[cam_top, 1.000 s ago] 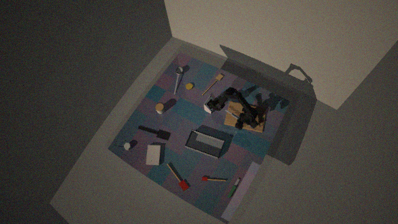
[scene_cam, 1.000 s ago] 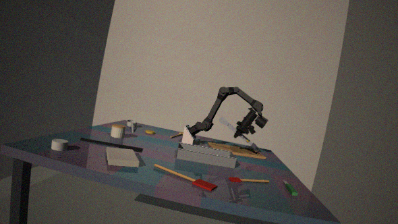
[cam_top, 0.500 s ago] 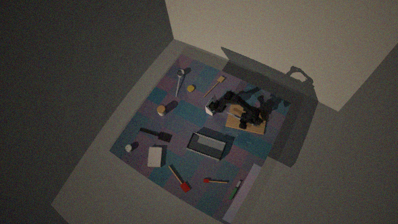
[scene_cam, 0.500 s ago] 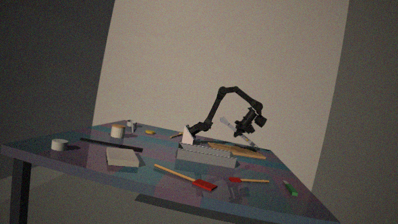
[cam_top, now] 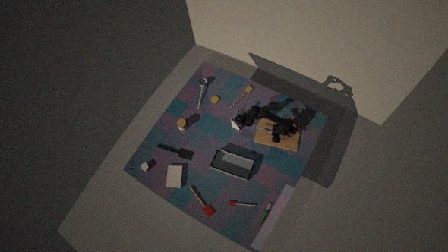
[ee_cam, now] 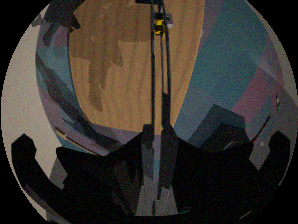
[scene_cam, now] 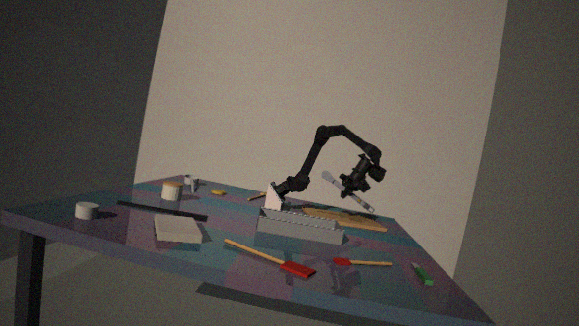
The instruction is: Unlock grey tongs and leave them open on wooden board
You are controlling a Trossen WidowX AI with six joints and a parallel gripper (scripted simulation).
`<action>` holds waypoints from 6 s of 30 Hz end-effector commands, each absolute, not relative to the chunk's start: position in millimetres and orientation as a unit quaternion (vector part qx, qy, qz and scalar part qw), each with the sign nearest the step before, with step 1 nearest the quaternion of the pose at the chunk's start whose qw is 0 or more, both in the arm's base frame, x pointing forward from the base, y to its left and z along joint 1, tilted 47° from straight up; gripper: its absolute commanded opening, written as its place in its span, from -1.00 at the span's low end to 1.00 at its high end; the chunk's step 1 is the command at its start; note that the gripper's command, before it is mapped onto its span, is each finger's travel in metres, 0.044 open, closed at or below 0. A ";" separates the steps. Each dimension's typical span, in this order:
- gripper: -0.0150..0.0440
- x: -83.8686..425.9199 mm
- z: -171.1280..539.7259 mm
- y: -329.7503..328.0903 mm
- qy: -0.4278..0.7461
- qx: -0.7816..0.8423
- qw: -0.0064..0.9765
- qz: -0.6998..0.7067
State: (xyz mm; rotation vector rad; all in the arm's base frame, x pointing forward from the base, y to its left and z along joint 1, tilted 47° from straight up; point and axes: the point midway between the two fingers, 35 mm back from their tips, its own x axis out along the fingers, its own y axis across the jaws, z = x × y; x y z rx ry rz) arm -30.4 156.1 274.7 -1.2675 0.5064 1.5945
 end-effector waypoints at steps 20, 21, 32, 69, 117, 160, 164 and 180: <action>-1.00 -56.7 288.0 148.8 0.092 -0.527 0.492 0.686; -1.00 -57.9 288.7 148.4 0.087 -0.527 0.492 0.688; -1.00 -71.7 296.9 144.2 0.032 -0.511 0.487 0.708; -1.00 -100.8 316.6 129.4 -0.077 -0.433 0.460 0.771; -1.00 -83.3 312.3 112.8 -0.226 -0.098 0.405 0.880; -1.00 -82.9 312.2 112.6 -0.229 -0.093 0.406 0.880; -1.00 -82.9 312.2 112.6 -0.229 -0.093 0.406 0.880; -1.00 -94.4 311.9 117.6 -0.205 -0.174 0.405 0.874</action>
